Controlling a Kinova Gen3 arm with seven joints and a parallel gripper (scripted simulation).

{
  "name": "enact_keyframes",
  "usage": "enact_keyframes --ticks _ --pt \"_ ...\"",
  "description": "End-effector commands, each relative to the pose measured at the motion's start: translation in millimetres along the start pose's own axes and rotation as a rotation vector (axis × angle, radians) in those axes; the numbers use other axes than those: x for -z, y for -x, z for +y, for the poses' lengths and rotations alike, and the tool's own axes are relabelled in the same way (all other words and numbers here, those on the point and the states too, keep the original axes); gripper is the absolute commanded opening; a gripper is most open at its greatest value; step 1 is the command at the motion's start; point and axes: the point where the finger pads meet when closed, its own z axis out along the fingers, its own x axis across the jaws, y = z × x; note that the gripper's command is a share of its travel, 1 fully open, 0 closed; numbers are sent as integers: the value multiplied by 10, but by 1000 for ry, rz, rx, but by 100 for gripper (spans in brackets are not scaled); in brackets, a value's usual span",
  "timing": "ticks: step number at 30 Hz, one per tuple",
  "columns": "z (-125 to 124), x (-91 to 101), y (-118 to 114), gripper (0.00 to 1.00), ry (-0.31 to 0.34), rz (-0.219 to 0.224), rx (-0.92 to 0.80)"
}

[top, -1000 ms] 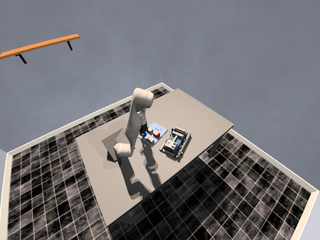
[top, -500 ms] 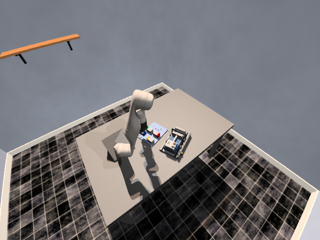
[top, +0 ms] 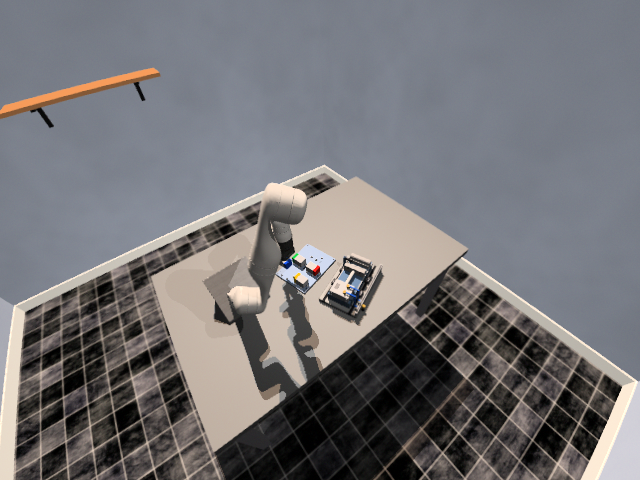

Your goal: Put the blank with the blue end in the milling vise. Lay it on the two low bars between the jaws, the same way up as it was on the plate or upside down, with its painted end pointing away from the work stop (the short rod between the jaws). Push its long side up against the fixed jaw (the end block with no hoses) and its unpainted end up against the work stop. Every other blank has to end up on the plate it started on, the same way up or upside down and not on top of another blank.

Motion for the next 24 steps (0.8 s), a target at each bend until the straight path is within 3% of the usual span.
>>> enact_keyframes --ticks 1,10,24 --pt "-23 106 -38 0 -9 12 -1" --pt "-30 375 -57 0 -12 17 -2" --pt "-36 499 -69 0 -11 15 -2"
